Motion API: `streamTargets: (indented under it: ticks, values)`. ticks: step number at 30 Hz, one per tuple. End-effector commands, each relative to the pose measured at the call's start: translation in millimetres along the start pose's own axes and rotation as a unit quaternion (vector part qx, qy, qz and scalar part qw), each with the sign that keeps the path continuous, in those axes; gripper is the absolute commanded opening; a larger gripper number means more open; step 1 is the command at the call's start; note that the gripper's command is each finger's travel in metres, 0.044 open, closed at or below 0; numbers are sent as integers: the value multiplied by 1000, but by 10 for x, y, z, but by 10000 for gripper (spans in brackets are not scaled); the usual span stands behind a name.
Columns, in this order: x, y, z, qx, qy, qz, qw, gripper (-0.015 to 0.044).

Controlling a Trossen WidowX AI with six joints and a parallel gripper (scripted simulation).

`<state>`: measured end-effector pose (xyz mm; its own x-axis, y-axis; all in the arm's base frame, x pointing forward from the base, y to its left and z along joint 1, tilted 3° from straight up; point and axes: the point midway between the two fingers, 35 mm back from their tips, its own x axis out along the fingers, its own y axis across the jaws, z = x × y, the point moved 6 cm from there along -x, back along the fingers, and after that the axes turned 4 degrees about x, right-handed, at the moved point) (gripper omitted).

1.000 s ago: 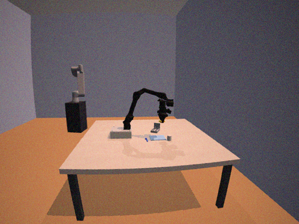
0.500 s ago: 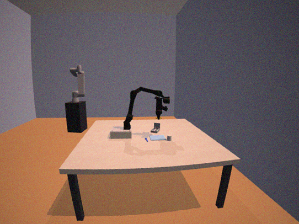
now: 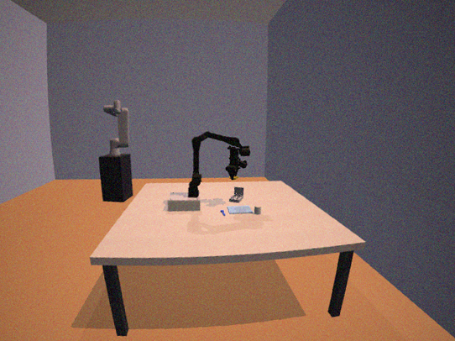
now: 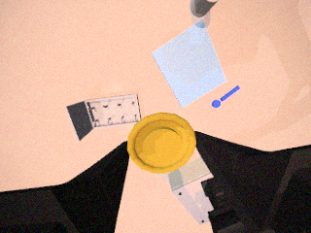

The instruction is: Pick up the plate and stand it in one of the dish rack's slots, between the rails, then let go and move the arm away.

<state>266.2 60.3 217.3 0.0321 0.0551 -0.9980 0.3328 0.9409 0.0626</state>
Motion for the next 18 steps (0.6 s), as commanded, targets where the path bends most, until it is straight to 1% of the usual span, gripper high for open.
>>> streamTargets:
  ticks: [1,8,18]
  values:
    - [25,4,-18,6,0,7,1000,0]
    - [189,15,65,-14,8,44,999,0]
    - [583,47,229,-102,10,149,984,0]
